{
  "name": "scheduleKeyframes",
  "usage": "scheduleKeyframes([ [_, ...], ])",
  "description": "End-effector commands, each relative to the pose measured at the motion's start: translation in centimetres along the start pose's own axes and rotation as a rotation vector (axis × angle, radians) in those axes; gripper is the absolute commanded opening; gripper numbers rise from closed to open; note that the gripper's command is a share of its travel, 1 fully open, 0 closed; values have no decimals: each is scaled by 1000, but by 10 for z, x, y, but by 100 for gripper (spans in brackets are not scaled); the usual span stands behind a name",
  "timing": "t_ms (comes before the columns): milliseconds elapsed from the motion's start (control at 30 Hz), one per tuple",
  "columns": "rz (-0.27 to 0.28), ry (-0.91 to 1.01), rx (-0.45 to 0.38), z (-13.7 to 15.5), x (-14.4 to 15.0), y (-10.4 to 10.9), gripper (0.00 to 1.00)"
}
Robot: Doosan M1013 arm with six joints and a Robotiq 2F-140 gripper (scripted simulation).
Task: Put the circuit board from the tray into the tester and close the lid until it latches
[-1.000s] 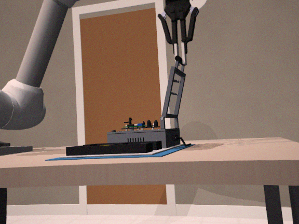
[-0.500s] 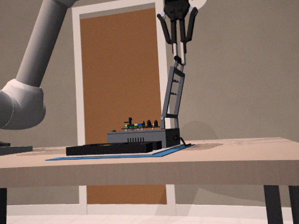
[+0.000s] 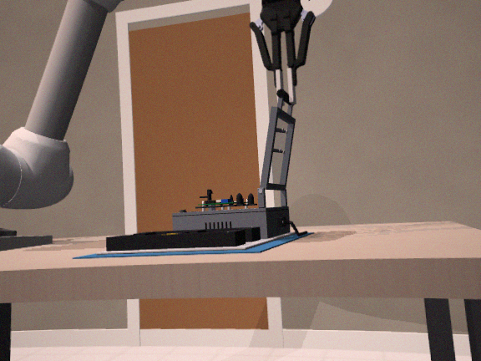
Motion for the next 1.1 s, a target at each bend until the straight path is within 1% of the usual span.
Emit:
scheduleKeyframes([
  [0,1,0,0,0,2,0,0],
  [1067,1,0,0,0,26,3,0],
])
Point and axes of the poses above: the point where the finger pads meet when closed, its own y axis back along the fingers, its own x axis across the jaws, z = x × y, the point moved 9 cm from there along y, back along the fingers
